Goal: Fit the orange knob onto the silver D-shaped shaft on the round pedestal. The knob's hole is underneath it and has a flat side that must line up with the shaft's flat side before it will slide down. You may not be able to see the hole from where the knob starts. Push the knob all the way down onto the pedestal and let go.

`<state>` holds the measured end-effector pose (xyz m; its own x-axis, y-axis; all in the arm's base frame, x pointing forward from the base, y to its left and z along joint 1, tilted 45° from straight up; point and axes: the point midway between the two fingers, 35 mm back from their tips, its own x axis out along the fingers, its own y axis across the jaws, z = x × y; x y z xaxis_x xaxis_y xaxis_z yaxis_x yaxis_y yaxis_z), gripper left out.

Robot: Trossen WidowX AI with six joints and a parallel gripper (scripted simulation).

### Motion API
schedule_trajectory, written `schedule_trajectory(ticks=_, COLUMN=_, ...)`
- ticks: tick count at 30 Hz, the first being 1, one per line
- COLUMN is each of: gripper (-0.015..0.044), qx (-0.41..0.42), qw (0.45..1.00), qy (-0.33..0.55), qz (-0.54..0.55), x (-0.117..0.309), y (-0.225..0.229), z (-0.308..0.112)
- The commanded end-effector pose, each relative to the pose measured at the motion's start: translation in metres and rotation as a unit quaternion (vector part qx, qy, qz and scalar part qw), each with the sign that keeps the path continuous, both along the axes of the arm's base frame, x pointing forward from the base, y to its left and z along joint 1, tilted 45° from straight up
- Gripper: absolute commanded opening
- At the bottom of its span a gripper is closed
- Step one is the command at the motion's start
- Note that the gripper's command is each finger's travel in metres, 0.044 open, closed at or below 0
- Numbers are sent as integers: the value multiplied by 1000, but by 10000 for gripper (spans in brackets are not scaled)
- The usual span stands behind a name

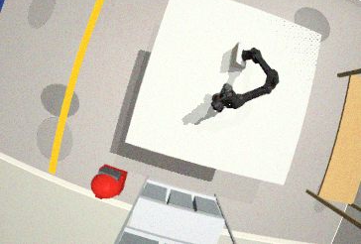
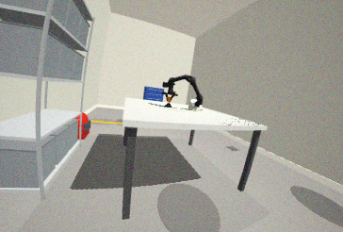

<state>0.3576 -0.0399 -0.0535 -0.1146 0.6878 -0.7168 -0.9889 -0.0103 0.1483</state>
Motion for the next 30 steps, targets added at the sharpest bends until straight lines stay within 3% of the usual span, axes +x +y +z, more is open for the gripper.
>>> schedule_trajectory(ticks=1, gripper=0, qx=0, qw=1000, qy=0, qz=-2, x=-1, y=0, z=-1)
schedule_trajectory(ticks=12, gripper=0, qx=0, qw=1000, qy=-3, qz=2, x=-5, y=-4, z=3)
schedule_trajectory(ticks=19, gripper=0, qx=11, qw=995, qy=-71, qz=73, x=-4, y=-5, z=5)
schedule_trajectory(ticks=30, gripper=0, qx=11, qw=995, qy=-72, qz=73, x=-1, y=-3, z=3)
